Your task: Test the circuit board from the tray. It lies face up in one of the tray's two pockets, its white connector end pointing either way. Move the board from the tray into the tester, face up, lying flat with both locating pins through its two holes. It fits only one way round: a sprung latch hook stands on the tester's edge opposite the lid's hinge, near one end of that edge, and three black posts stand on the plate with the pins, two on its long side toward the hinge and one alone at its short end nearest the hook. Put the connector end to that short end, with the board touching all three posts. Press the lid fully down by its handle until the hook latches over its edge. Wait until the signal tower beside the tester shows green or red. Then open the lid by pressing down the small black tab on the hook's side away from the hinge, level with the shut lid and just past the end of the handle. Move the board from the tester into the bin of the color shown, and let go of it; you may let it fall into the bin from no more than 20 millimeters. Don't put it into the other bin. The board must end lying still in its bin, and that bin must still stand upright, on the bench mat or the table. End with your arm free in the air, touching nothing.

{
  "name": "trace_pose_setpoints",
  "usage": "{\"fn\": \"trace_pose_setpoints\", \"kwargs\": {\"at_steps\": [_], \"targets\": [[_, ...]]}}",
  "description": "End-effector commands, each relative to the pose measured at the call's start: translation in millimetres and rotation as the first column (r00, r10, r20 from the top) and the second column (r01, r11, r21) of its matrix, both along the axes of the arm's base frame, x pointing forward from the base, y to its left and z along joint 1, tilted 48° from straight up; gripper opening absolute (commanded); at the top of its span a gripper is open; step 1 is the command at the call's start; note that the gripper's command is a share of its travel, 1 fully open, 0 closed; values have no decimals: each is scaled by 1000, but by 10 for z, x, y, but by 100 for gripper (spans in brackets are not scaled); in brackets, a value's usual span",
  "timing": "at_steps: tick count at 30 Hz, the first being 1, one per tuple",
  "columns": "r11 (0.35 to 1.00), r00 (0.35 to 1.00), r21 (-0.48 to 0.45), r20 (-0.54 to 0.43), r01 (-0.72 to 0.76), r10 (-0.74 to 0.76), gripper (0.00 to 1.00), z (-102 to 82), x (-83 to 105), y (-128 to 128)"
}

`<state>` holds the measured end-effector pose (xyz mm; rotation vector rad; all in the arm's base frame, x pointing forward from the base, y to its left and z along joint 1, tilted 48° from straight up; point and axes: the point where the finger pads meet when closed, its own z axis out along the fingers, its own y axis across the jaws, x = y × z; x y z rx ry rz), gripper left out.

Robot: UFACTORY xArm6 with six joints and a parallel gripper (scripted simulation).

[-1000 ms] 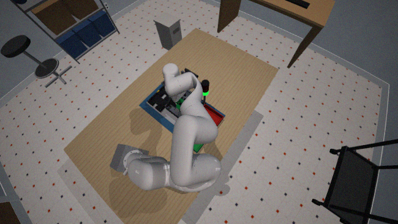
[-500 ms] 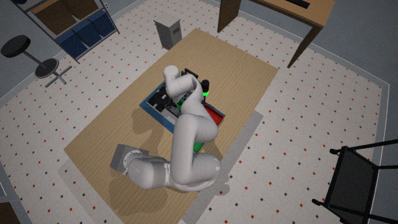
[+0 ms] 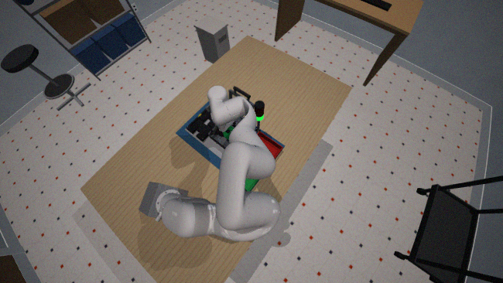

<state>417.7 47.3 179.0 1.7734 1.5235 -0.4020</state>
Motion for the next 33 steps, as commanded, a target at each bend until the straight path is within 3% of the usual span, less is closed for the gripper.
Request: {"fn": "trace_pose_setpoints", "kwargs": {"at_steps": [1,11,19,20,33], "targets": [[1000,1000,2,3,-2,2,100,-108,54,-114],[1000,1000,2,3,-2,2,100,-220,95,-232],[1000,1000,2,3,-2,2,100,-225,97,-236],[1000,1000,2,3,-2,2,95,-225,97,-236],[1000,1000,2,3,-2,2,95,-225,97,-236]]}}
